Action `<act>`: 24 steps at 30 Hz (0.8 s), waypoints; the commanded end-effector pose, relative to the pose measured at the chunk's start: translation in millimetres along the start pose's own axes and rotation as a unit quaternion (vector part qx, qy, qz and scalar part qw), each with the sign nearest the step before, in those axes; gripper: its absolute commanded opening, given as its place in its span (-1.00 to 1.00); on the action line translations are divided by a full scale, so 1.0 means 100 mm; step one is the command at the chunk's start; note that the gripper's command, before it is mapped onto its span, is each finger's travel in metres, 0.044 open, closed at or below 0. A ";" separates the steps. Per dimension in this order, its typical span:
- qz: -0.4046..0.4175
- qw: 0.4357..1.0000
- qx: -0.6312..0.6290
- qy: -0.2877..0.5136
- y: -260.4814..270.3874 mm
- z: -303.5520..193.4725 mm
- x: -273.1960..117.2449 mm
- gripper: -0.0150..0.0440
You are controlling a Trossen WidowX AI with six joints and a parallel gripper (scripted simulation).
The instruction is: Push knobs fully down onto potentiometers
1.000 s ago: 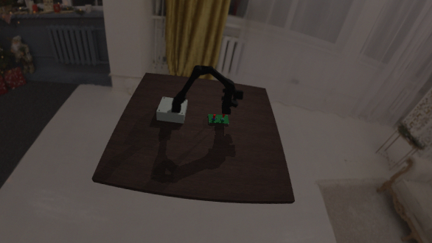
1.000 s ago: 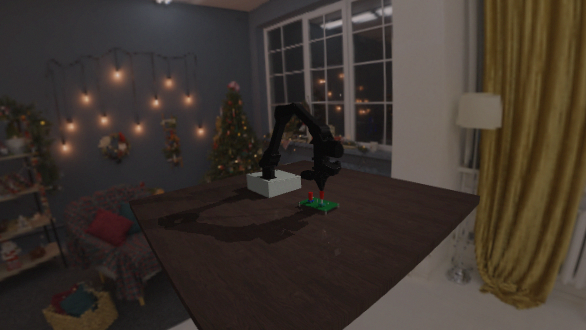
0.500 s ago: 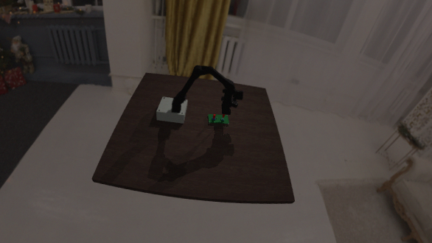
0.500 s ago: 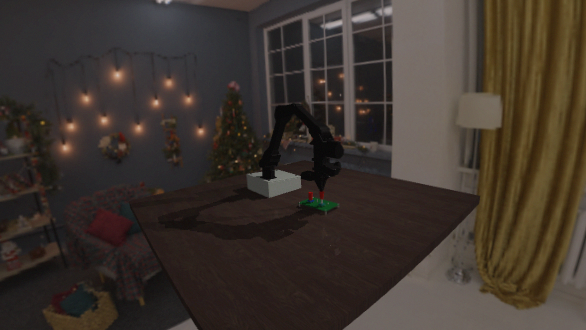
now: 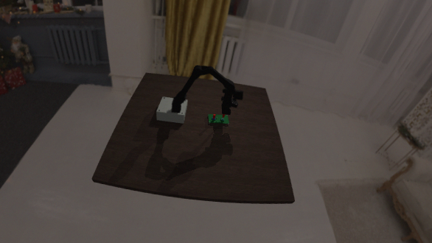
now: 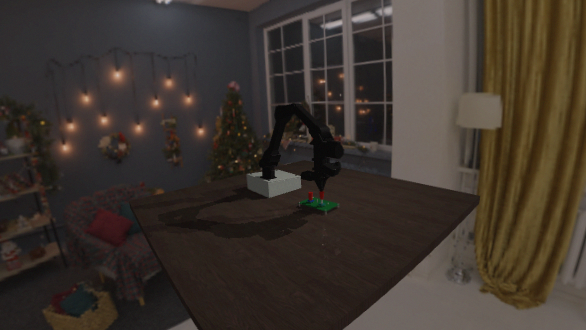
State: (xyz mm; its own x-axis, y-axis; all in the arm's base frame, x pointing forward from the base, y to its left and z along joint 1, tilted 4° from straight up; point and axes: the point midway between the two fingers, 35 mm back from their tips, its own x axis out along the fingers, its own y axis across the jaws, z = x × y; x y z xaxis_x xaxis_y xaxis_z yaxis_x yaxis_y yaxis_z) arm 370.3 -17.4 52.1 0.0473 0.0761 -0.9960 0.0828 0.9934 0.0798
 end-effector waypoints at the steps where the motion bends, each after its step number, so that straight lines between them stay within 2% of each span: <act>1: -0.001 1.000 0.001 -0.001 0.00 0.01 0.03 -0.49; 24: -0.001 1.000 0.001 -0.001 0.00 0.01 0.11 -0.49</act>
State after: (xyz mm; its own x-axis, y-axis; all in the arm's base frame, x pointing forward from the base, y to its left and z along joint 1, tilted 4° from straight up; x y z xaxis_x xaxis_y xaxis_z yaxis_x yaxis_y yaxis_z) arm 369.4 -17.1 47.2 0.0483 0.0750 -0.9960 0.0820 0.9935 0.0787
